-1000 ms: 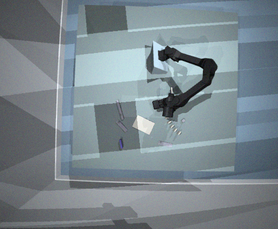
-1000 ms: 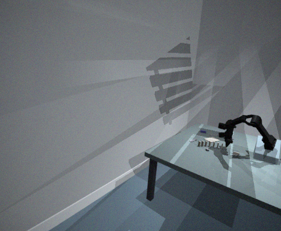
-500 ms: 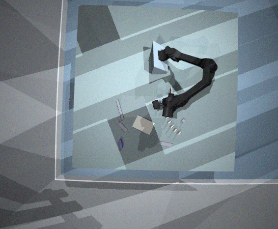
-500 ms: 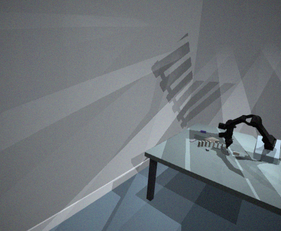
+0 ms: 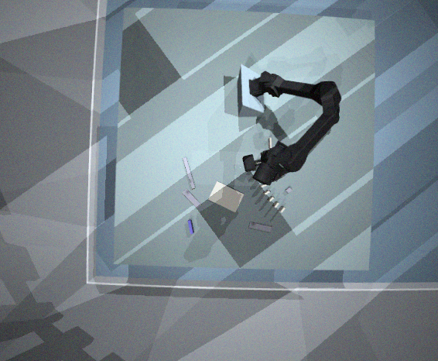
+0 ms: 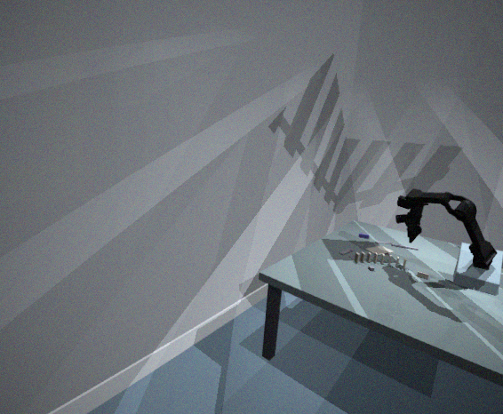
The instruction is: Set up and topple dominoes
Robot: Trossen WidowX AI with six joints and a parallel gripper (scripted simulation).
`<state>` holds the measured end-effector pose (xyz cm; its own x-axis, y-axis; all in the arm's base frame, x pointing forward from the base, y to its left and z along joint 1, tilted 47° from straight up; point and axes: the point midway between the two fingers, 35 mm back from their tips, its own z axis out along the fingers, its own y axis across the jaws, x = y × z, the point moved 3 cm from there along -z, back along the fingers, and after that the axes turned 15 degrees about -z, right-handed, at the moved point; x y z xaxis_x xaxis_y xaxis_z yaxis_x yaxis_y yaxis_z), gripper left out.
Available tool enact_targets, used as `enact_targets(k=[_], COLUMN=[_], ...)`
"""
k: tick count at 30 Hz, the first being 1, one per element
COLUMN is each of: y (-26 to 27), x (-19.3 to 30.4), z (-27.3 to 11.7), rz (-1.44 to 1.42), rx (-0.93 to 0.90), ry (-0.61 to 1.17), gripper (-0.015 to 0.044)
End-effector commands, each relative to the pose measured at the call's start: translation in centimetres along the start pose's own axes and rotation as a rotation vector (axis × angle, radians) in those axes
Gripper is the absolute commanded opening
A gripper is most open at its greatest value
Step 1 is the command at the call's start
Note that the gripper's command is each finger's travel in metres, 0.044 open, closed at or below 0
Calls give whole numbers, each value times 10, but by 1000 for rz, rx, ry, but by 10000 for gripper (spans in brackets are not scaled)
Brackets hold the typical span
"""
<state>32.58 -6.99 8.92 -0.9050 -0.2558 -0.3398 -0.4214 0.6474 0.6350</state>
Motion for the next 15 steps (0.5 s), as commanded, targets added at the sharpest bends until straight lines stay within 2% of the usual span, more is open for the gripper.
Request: enact_targets(k=[1,11,15], y=[6,86,101], x=[0,29,39], z=[-3,59,70], rz=[-12,154,184], rx=[-4,-8,-14], ry=[15,13,13], gripper=[440,440,440])
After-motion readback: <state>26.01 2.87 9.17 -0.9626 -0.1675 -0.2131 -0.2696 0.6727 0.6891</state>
